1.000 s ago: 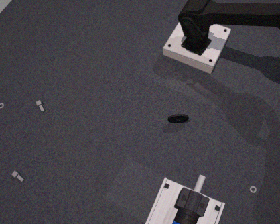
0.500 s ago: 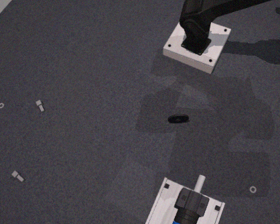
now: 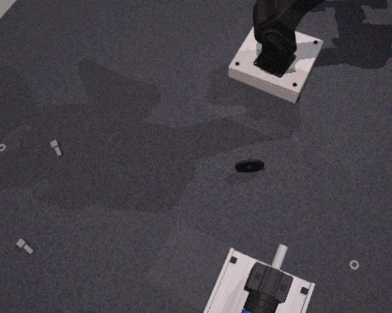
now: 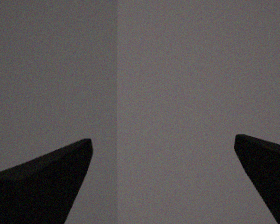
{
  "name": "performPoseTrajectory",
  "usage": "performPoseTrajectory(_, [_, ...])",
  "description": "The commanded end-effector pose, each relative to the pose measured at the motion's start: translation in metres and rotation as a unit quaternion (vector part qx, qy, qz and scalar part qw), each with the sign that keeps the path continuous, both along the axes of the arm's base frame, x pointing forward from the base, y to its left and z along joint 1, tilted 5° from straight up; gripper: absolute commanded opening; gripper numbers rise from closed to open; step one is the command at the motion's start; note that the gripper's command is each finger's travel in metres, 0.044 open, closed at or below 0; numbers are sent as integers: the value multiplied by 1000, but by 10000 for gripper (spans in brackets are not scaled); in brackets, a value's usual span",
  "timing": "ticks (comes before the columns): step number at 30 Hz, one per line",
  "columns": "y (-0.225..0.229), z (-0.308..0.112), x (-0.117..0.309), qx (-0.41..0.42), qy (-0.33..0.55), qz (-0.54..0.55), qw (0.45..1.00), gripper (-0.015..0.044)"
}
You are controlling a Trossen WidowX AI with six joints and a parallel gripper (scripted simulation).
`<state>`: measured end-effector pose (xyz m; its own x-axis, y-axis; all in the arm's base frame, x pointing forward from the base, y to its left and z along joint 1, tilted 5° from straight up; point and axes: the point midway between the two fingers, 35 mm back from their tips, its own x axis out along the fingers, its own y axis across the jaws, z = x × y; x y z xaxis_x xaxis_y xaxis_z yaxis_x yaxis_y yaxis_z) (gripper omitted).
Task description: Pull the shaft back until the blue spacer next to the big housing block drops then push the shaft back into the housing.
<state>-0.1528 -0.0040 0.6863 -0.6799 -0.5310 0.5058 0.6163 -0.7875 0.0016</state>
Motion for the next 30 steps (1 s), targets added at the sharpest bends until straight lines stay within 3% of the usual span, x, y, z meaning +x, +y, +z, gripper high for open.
performPoseTrajectory(1, [-53,9,40,21,50,61,997,440])
performPoseTrajectory(14, [-158,0,180,87,176,258,946,440])
performPoseTrajectory(18, [-160,-2,199,81,208,279,934,440])
performPoseTrajectory(30, [-183,-50,347,117,256,471,836,440])
